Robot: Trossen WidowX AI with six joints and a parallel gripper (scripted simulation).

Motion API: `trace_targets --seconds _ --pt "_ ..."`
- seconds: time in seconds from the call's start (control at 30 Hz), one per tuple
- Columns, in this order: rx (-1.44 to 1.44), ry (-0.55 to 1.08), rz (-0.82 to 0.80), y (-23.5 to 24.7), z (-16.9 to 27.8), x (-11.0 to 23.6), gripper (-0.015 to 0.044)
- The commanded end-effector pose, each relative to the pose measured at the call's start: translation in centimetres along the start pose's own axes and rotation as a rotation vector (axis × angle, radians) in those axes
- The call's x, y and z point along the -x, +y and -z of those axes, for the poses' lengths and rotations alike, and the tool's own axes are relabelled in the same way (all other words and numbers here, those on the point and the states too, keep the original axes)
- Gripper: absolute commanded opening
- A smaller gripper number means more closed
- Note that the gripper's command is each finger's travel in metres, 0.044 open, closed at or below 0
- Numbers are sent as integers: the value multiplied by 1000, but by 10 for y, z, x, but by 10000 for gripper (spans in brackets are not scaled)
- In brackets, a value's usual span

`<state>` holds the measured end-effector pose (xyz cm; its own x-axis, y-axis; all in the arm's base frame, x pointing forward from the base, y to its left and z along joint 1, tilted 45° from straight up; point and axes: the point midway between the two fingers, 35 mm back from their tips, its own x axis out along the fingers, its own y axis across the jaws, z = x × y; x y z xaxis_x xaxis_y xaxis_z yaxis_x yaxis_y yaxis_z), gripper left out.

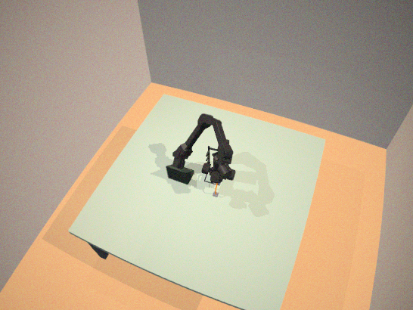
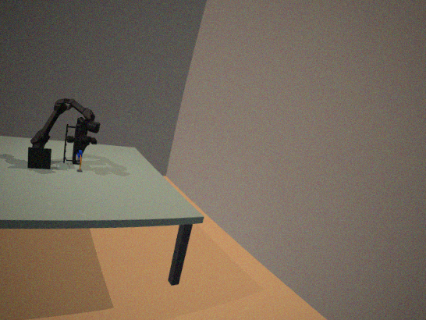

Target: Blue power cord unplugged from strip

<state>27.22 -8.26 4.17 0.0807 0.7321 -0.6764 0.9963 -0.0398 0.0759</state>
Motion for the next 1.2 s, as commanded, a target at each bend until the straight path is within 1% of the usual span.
trace_targets --seconds 0.0,0.2,0.33,0.63,0.77,0.9,1.17 --pt "-9 -56 -4 0 -30 7 0" --pt "-10 -56 -5 -1 -39 8 0" --pt "-11 -51 -6 1 -28 6 105" --pt "-11 -51 -6 1 -28 6 341" --pt "-11 -54 -7 2 -48 11 440" --pt "-10 -56 -7 0 -85 21 440" --pt "-10 -56 -7 0 -87 21 440"
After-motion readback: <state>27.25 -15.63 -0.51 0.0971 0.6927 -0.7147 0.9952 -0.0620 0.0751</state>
